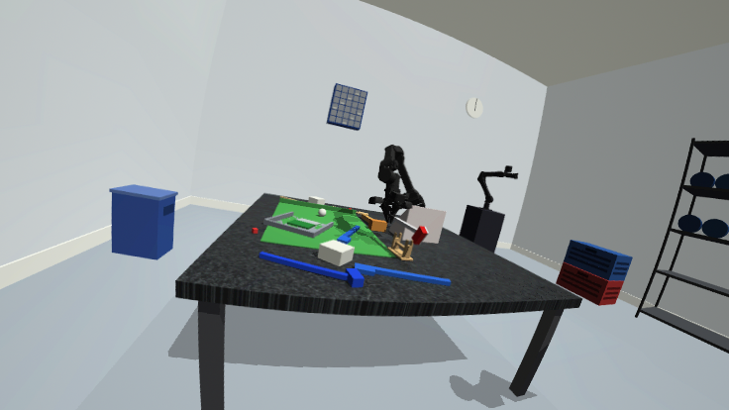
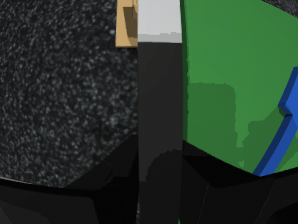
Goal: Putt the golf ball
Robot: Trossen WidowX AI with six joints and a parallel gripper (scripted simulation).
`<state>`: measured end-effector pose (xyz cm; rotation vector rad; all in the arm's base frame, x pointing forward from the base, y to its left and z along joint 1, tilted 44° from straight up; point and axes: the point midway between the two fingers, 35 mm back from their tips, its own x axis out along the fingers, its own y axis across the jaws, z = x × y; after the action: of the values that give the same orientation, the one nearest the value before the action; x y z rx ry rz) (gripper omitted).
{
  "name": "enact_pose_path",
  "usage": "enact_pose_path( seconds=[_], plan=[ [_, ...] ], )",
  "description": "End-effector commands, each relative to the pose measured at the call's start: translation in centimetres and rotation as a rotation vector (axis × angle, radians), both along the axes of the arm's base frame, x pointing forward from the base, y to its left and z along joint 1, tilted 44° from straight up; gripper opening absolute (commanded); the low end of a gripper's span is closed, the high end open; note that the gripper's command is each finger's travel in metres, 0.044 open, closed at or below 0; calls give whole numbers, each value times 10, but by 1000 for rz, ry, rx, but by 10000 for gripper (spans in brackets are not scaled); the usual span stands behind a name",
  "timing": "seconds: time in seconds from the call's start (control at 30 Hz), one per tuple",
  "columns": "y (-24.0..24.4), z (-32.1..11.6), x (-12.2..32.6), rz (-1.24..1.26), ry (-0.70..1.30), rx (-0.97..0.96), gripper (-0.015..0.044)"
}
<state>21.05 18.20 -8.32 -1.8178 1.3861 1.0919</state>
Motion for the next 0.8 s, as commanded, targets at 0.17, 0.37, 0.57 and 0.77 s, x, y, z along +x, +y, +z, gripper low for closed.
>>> enact_pose_path(
  seconds=[0.17, 0.37, 0.57, 0.77],
  plan=[
    [20, 24, -6, 0, -10, 11, 0],
    [6, 49, 12, -204, -144, 27, 0],
    [-14, 78, 28, -434, -296, 45, 0],
    [-36, 106, 42, -662, -449, 62, 0]
  ],
)
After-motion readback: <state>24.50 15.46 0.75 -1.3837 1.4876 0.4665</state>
